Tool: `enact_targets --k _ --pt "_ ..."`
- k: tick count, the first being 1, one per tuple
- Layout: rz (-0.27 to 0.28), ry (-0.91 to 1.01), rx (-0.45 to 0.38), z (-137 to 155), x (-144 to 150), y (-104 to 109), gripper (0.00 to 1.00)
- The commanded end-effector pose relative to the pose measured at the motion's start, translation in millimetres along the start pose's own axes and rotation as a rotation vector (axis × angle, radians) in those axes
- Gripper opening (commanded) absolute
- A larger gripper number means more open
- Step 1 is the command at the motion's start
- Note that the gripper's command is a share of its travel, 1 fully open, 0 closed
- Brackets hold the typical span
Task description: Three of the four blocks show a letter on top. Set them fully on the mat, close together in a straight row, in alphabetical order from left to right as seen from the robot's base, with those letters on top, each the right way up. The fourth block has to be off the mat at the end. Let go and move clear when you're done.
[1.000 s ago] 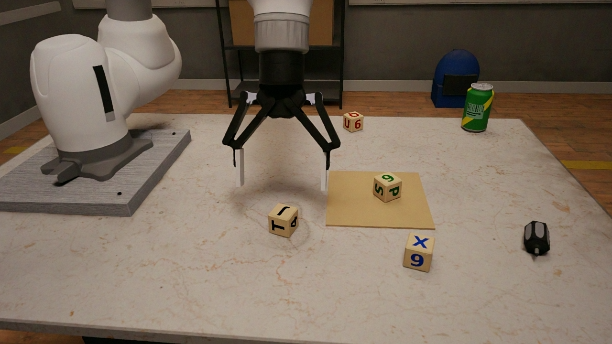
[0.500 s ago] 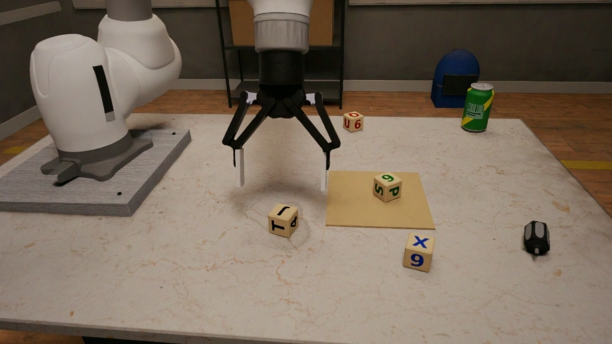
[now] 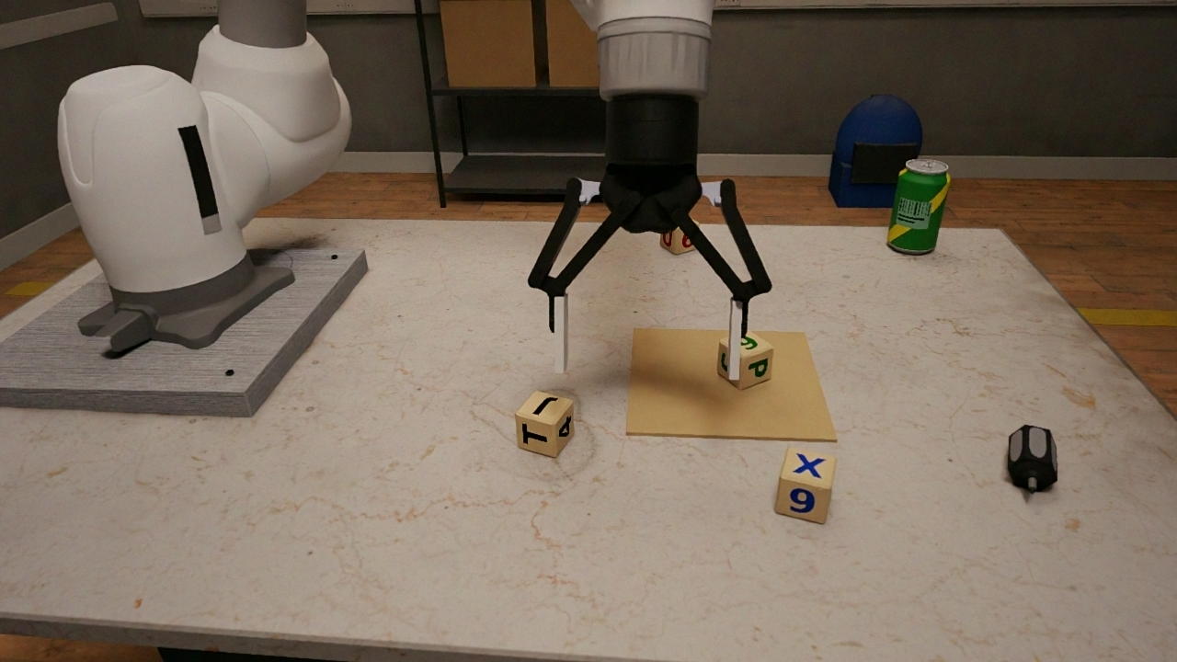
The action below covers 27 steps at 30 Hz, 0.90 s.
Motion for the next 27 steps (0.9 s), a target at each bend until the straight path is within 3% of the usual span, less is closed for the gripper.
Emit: enact_targets --k 1,7,27 --pt "0.004 0.0 -0.001 -7.6 -59.1 -7.2 1.0" --pt "0.004 0.001 -0.003 -16.2 -139.2 -21.8 1.0" --pt "0.004 0.001 -0.003 -16.3 -140.9 -22.2 1.0"
Point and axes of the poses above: the point where the finger pads meet when closed, its own y axis back along the fingers, its own x axis across the jaws, z = x × y, the point moved 10 cm from there along y, back along the fingers, and after that the axes turned 8 degrees about -y, right-handed, at the moved point
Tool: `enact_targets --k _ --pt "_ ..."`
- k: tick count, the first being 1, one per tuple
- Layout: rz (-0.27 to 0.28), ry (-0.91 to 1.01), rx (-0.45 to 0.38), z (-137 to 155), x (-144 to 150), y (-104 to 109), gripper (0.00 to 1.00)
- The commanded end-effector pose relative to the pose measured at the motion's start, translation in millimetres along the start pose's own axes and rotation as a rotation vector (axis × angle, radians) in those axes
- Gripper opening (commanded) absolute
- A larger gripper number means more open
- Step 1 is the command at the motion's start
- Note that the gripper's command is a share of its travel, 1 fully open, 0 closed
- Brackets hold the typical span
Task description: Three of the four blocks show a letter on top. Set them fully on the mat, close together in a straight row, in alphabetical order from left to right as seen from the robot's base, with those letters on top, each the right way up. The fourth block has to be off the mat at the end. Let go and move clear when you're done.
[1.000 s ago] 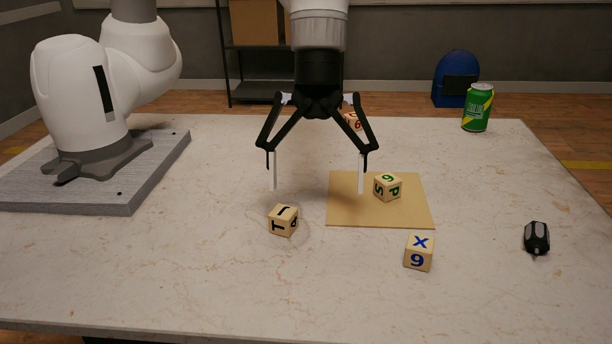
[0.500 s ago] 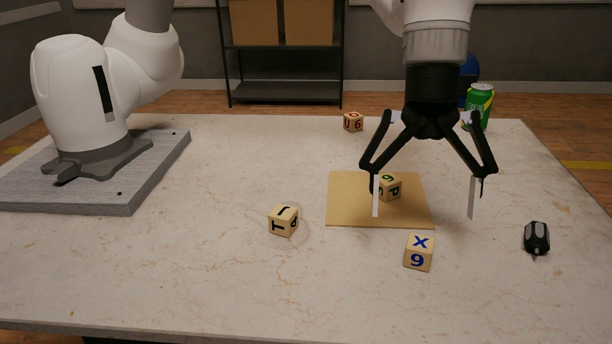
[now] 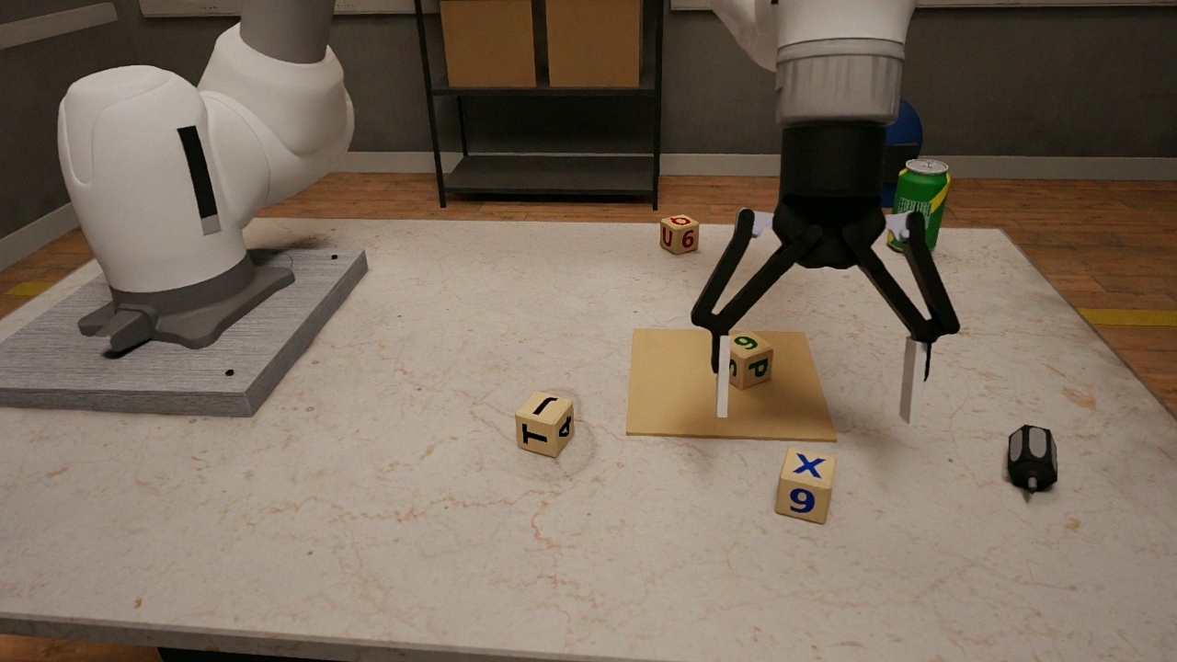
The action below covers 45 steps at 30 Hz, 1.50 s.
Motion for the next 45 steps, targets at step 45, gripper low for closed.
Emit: enact_targets --k 45 --pt "0.076 -0.509 -0.159 53.0 26.8 59.5 1.0"
Point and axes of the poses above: the point where the finger pads meet when closed, its own y axis back along the fingers, its own x axis across the jaws, z = x × y, the point moved 10 cm from there along y, back along the fingers, and after that the axes turned 8 degrees about -y, right-handed, at the moved point
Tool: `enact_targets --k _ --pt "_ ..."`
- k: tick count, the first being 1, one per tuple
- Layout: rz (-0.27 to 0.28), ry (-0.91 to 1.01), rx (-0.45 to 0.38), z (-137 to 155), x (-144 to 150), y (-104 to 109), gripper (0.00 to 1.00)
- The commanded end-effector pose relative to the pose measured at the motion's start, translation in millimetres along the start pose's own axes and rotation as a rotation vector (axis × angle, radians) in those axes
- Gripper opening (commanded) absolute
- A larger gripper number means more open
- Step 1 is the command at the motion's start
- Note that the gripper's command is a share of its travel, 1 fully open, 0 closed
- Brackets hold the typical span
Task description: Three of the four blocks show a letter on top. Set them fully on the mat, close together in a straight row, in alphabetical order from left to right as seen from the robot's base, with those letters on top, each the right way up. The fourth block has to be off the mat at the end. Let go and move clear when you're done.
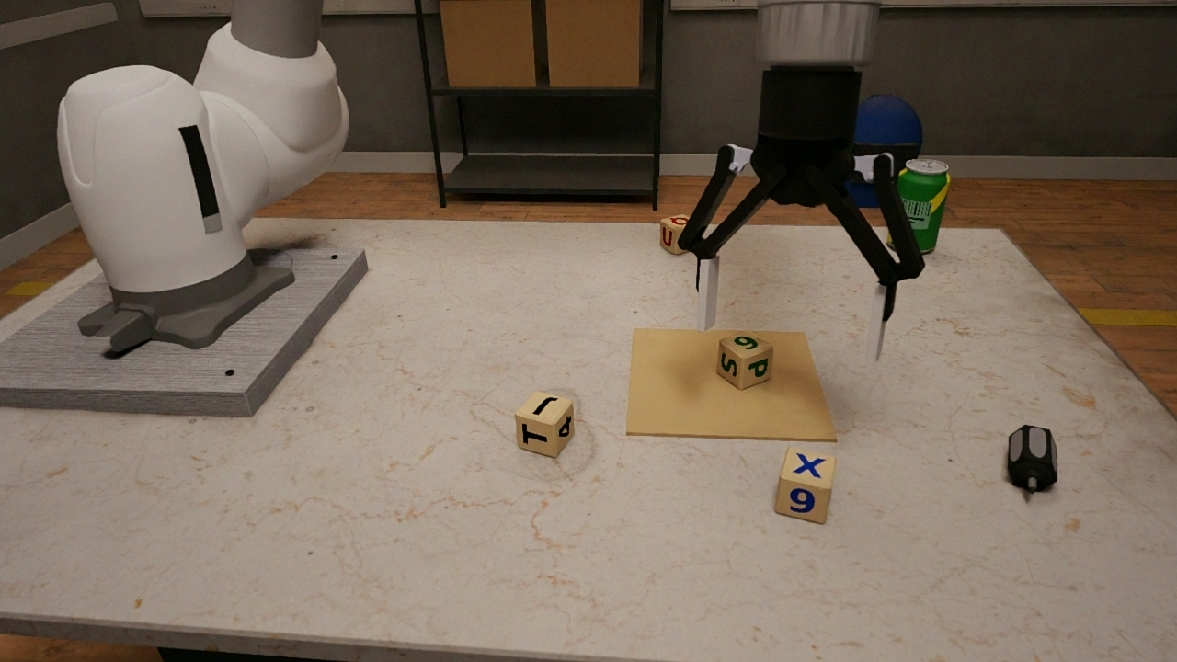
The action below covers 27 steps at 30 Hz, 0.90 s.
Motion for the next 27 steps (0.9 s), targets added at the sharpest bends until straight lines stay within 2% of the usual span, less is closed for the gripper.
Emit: enact_targets --k 1,7,9,11,15,27 --pt "0.024 -0.132 -0.036 11.8 13.5 14.1 1.0" --pt "0.083 -0.344 -0.097 32.1 36.7 37.6 1.0" --pt "0.083 -0.344 -0.097 32.1 36.7 37.6 1.0" --pt "0.122 -0.462 -0.128 43.8 50.2 51.6 1.0" --pt "0.15 -0.537 -0.146 51.2 58.8 60.8 1.0" --pt "0.151 -0.54 -0.147 51.5 59.2 61.2 1.0"
Point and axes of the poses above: the point where the finger pads meet when closed, its own y axis back along the fingers, its own x axis across the jaws, z = x × y, the point moved 10 cm from there along y, back along the fingers, and after that the axes turned 8 degrees about -y, right-handed, at the moved point
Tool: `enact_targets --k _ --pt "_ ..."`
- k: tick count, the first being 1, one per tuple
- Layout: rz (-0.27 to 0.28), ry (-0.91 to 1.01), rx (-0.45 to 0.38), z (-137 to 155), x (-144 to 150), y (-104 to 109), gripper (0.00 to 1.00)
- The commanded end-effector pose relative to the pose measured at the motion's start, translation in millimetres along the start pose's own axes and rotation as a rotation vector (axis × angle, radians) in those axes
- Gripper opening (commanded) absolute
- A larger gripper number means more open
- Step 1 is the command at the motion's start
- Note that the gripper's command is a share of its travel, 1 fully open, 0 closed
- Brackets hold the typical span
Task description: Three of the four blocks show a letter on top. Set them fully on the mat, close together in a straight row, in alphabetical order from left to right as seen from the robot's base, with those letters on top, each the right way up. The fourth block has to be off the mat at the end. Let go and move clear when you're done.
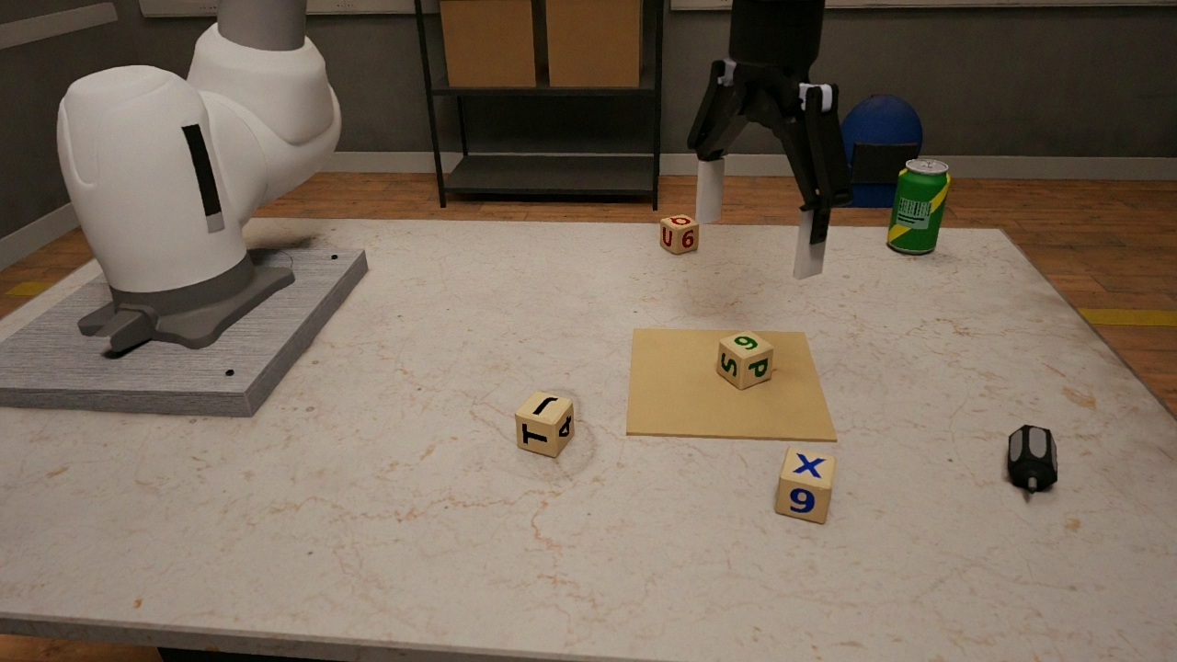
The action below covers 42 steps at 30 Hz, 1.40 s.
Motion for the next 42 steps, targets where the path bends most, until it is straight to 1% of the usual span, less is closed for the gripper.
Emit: enact_targets --k 1,7,10,14,16,18,31,33,34,42 --pt "0.0 0.0 -0.001 0.2 -0.1 0.8 1.0" --pt "-0.001 0.033 -0.001 0.3 -0.1 0.6 1.0" --pt "-0.001 0.101 -0.001 0.3 -0.1 0.0 1.0" --pt "-0.001 0.261 -0.001 0.4 -0.1 -1.4 1.0" --pt "-0.001 0.261 -0.001 0.4 -0.1 -1.4 1.0" --pt "-0.002 0.379 -0.001 0.4 -0.1 -2.4 1.0" --pt "-0.003 0.822 -0.001 0.7 -0.1 -6.2 1.0" --pt "-0.003 0.822 -0.001 0.7 -0.1 -6.2 1.0" --pt "-0.003 0.916 -0.001 0.7 -0.1 -7.0 1.0" --pt "-0.004 1.174 0.0 0.8 -0.1 -9.3 1.0"
Point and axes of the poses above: the point where the finger pads meet when closed, its own y axis back along the fingers, its own x axis across the jaws, z = x × y, the point moved 10 cm from there along y, back along the fingers, and after that the axes turned 8 degrees about -y, right-handed, at the moved point
